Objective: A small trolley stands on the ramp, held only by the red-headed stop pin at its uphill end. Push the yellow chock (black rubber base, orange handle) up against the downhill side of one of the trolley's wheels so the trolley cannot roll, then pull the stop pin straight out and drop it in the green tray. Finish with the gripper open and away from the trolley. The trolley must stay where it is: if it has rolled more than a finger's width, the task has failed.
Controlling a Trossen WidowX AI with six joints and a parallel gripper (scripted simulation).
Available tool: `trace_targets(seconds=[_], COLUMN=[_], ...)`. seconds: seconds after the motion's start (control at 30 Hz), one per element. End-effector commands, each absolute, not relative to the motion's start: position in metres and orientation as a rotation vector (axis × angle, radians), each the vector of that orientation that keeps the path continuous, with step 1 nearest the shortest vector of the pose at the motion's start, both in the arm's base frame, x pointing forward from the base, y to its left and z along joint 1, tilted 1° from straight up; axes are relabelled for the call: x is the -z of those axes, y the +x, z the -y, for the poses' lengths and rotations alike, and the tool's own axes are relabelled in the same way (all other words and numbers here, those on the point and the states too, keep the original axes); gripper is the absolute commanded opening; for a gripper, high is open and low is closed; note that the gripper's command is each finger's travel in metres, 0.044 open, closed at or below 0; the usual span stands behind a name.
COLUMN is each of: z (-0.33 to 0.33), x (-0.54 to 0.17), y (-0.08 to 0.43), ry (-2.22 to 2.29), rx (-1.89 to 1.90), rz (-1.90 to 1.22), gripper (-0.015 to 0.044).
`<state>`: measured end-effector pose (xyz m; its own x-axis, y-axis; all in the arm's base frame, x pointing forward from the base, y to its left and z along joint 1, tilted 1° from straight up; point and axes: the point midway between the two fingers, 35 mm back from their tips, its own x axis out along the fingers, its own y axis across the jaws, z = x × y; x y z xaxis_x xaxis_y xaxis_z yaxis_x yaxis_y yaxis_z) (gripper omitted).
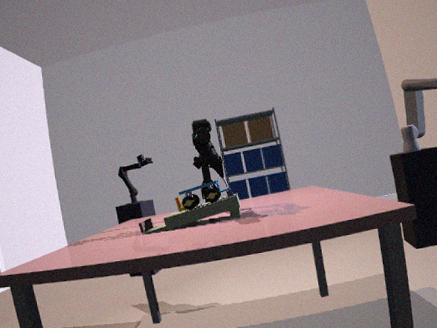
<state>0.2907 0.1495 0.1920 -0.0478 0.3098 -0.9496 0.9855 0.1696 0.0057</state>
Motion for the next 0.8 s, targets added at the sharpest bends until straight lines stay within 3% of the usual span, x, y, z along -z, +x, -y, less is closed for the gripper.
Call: trace_targets(seconds=[0.0, 0.77], z=[-0.151, -0.177], x=[-0.195, -0.2], y=[0.291, 0.274], ry=[1.297, 1.298], rx=[0.923, 0.923], rz=[-1.533, -1.536], gripper=[0.0, 0.0])
